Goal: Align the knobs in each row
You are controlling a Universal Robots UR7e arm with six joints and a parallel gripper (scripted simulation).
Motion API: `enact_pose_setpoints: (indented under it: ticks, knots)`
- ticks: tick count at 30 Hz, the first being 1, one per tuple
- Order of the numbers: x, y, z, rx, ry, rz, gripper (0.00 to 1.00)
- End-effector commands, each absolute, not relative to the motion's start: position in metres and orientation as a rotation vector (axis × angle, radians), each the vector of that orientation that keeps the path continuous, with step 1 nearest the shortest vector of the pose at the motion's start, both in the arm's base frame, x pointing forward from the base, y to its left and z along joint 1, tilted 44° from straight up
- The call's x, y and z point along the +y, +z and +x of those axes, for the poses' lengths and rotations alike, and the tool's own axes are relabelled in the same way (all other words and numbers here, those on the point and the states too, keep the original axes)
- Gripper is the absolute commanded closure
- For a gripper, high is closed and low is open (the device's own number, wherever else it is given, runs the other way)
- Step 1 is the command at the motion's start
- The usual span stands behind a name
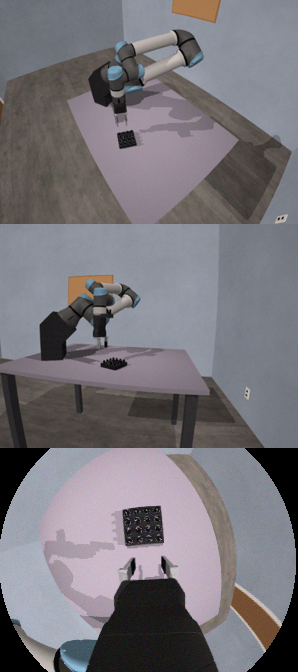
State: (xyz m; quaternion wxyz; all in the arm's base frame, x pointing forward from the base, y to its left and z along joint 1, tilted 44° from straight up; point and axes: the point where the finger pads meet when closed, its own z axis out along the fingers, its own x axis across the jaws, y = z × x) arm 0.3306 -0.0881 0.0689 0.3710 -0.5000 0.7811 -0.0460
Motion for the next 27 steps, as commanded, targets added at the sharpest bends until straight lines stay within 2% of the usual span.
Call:
enact_pose_setpoints:
  ticks: [1,27]
  knots:
    - [-0.091,0.070,0.333,2.044,-0.088,-1.222,0.00]
    - [-0.107,0.083,0.352,2.334,0.191,-0.568,0.00]
